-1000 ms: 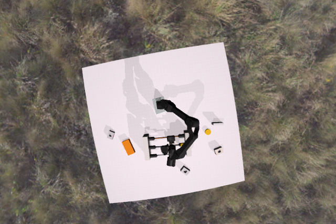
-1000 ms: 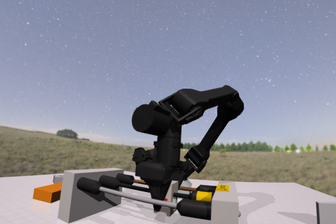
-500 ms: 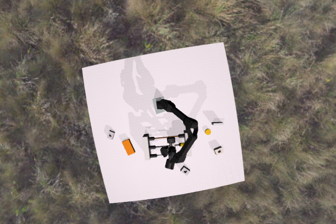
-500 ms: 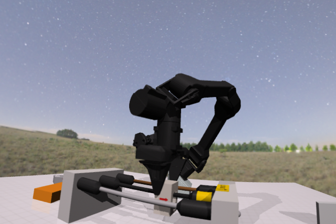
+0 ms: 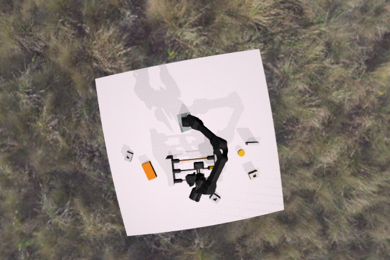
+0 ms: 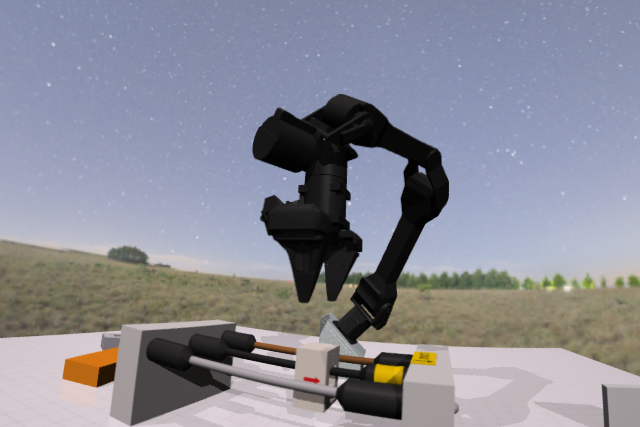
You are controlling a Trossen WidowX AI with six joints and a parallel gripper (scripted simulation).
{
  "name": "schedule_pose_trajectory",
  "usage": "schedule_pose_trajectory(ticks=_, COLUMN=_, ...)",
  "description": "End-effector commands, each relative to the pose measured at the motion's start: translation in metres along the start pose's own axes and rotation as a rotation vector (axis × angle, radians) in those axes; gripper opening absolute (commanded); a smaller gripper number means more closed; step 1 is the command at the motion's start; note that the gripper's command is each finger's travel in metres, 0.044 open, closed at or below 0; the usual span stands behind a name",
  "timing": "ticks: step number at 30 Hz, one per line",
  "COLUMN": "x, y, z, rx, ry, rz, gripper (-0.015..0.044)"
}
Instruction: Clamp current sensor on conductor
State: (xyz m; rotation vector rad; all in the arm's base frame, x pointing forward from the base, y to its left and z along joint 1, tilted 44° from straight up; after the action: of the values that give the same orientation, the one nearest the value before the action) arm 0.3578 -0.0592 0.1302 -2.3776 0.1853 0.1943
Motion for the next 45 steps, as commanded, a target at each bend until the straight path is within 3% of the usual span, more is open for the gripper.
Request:
schedule_pose_trajectory(ticks=1, x=0.000, y=0.000, z=-0.002, rx=-0.006, ry=0.002, rz=-0.009, gripper=0.0440)
schedule_pose_trajectory(ticks=34, x=0.000, y=-0.002, z=0.000, rx=-0.011, ry=0.002, rz=-0.008, gripper=0.0440)
schedule_pose_trajectory(ticks=45, x=-0.068, y=-0.095, z=0.018, rx=-0.554, ry=0.163, rz=-0.310, gripper=0.0440)
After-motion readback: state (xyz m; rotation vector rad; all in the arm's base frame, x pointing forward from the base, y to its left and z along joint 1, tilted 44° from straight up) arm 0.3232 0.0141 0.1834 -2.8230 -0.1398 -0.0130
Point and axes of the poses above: the point midway between the two fingers, 35 mm back from their tips, its own z axis out along the fingers, its own x axis across the jaws, y = z × x, the point moved 5 cm from there along -z, back along the fingers, and after that the axes turned 8 degrees about z, right-handed, at the moved point
